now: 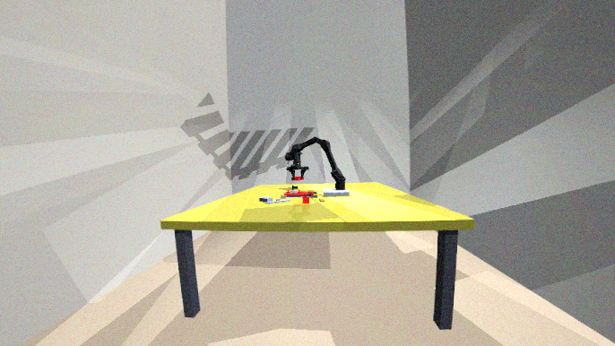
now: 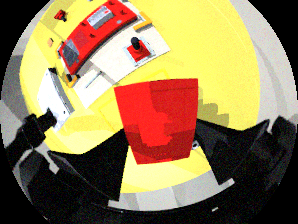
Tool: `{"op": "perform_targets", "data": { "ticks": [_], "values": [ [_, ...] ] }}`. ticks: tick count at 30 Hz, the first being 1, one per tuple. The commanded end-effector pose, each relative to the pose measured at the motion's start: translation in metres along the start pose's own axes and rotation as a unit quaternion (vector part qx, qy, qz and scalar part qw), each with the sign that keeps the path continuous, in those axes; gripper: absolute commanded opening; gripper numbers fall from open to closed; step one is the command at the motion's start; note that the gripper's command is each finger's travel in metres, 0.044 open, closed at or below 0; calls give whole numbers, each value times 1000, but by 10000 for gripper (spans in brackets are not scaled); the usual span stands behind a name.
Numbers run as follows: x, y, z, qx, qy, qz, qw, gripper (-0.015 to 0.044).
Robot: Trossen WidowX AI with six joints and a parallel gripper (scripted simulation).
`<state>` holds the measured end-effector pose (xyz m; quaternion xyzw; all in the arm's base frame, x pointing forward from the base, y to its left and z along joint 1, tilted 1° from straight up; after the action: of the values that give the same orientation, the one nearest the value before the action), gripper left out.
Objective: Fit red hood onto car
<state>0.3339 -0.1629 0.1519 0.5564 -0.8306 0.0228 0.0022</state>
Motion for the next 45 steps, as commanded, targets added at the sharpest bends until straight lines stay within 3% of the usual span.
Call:
{"op": "perform_targets", "data": {
  "ticks": [1, 45],
  "values": [
    [-12, 0, 0, 0, 0, 15, 1000, 0],
    [-138, 28, -4, -5, -8, 303, 953, 0]
  ]
}}
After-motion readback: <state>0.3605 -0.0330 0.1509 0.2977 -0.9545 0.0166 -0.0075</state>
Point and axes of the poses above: the point midway between the two fingers, 35 mm back from their tips, its own z axis out along the fingers, its own y axis across the jaws, x = y × z, the point moved 3 cm from there along -z, back along the fingers, and after that the axes turned 2 degrees about -z, right-handed, at the moved point
